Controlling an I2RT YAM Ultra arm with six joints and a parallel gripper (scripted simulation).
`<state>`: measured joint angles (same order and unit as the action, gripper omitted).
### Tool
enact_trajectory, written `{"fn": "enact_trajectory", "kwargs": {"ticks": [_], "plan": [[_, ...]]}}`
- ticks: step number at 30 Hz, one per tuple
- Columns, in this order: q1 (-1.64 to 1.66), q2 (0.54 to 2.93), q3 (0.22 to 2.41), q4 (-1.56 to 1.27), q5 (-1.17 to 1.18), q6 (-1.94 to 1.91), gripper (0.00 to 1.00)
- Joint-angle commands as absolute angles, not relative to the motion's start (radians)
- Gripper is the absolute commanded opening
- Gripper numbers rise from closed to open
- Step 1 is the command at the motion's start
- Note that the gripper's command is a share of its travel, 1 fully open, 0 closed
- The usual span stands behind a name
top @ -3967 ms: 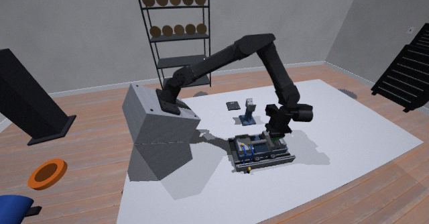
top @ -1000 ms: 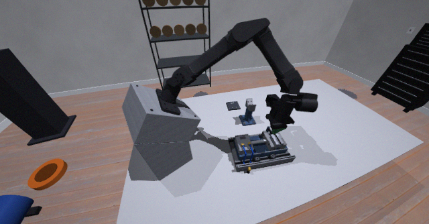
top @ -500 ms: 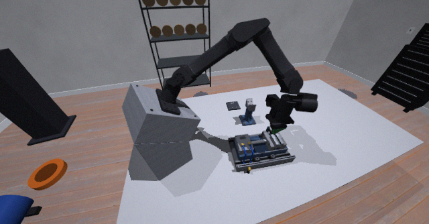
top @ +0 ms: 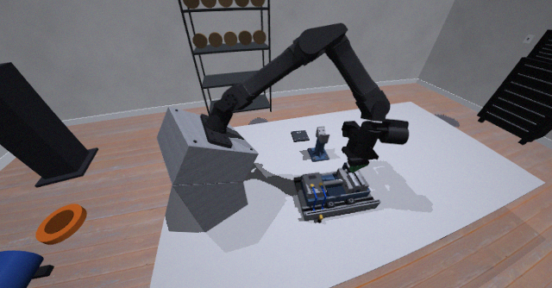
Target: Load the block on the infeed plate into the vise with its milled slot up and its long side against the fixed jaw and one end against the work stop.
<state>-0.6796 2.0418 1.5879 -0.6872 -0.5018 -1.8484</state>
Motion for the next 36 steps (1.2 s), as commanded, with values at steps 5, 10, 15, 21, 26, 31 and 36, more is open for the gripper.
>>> {"fn": "enact_trajectory", "kwargs": {"ticks": [5,10,15,21,26,31,36], "plan": [[-0.706,2.004,1.614,-0.701,-0.513,-1.856,0.0],[-0.706,2.004,1.614,-0.701,-0.513,-1.856,0.0],[-0.706,2.004,1.614,-0.701,-0.513,-1.856,0.0],[-0.706,2.004,1.614,-0.701,-0.513,-1.856,0.0],[-0.706,2.004,1.614,-0.701,-0.513,-1.856,0.0],[-0.705,2.005,1.614,-0.7,-0.513,-1.855,0.0],[-0.704,2.007,1.613,-0.676,-0.512,-1.849,0.0]]}}
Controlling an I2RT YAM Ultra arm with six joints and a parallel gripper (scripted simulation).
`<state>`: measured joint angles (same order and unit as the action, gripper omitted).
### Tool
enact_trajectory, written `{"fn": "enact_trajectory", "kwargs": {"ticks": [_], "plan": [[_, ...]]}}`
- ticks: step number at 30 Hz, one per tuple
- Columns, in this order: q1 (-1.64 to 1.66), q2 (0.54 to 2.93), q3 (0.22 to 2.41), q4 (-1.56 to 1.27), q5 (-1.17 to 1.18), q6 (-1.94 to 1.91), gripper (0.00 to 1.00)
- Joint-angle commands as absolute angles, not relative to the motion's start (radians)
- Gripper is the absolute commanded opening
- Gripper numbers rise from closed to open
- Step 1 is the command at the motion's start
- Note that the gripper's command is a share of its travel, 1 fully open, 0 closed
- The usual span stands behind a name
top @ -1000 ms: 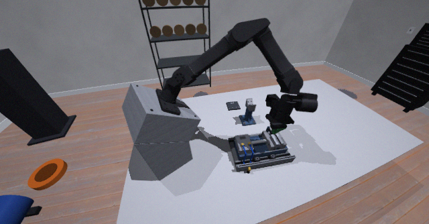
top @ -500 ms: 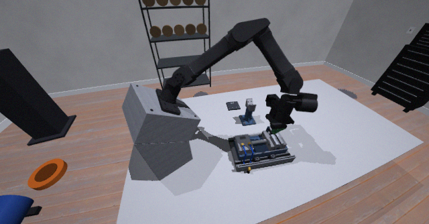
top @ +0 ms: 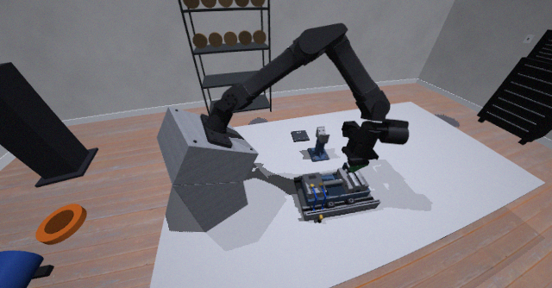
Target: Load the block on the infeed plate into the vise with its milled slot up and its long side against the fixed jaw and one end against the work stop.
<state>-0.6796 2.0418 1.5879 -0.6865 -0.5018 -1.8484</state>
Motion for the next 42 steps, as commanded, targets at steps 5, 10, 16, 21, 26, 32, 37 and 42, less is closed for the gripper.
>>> {"fn": "enact_trajectory", "kwargs": {"ticks": [5,10,16,21,26,32,37,42], "plan": [[-0.699,2.044,1.614,-0.661,-0.51,-1.838,0.0],[-0.683,2.062,1.613,-0.647,-0.503,-1.832,0.0],[-0.671,2.077,1.612,-0.628,-0.499,-1.823,0.0],[-0.658,2.094,1.614,-0.607,-0.493,-1.814,0.0],[-0.658,2.112,1.616,-0.587,-0.489,-1.805,0.0],[-0.641,2.125,1.617,-0.572,-0.488,-1.798,0.0],[-0.647,2.138,1.62,-0.559,-0.482,-1.791,0.0],[-0.634,2.134,1.622,-0.549,-0.486,-1.787,0.0]]}}
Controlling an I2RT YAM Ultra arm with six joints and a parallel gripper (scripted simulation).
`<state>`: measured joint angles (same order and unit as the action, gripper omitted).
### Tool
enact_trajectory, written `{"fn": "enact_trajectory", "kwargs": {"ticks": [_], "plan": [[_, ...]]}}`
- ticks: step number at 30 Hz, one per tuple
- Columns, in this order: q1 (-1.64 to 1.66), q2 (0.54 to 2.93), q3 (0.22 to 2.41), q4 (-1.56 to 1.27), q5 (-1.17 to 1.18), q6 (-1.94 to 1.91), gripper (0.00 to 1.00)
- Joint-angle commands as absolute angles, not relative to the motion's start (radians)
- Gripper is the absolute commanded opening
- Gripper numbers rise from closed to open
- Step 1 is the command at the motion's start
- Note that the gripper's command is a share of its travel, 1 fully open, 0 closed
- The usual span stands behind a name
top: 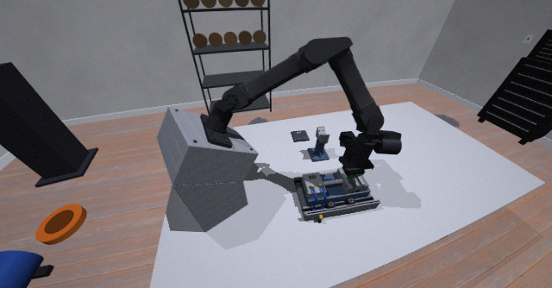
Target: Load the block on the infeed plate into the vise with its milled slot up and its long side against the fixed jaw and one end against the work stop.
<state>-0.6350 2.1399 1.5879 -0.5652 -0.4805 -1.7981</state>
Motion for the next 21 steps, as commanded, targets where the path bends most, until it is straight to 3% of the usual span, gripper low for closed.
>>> {"fn": "enact_trajectory", "kwargs": {"ticks": [1,21], "plan": [[-0.636,2.141,1.622,-0.547,-0.485,-1.786,0.0],[-0.639,2.135,1.623,-0.559,-0.484,-1.785,0.0]]}}
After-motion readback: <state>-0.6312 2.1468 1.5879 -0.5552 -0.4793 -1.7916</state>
